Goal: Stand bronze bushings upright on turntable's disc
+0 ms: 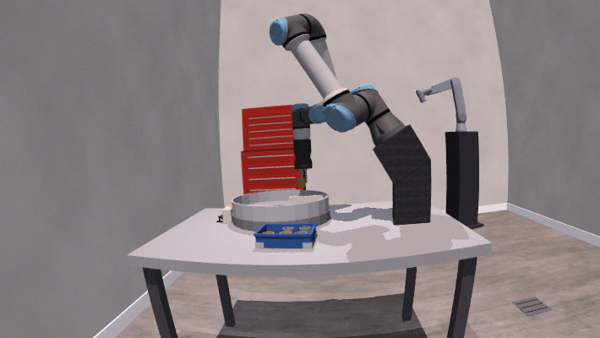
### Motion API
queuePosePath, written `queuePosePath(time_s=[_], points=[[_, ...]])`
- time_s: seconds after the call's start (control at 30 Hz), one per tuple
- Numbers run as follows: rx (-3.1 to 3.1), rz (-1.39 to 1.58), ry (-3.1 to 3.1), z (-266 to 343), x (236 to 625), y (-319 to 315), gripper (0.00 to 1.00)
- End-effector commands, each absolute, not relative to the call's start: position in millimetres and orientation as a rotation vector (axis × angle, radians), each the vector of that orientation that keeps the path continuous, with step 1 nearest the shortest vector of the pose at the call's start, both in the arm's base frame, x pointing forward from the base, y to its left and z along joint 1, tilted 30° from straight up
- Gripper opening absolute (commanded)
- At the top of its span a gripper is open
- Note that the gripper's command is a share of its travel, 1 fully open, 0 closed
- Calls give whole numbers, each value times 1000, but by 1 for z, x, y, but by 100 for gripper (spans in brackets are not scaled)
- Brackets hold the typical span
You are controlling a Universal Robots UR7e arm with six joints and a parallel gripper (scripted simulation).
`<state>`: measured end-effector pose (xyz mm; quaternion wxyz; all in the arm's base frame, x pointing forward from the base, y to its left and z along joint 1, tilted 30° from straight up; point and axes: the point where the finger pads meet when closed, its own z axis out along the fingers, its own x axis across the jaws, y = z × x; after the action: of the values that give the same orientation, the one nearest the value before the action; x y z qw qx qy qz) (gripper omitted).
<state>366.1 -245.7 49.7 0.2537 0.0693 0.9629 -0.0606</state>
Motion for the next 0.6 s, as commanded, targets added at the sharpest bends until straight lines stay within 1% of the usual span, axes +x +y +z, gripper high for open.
queuePosePath(time_s=[0.0,0.57], points=[[188,-165,2616,50,367,-248,0],[186,-166,2615,30,380,-252,0]])
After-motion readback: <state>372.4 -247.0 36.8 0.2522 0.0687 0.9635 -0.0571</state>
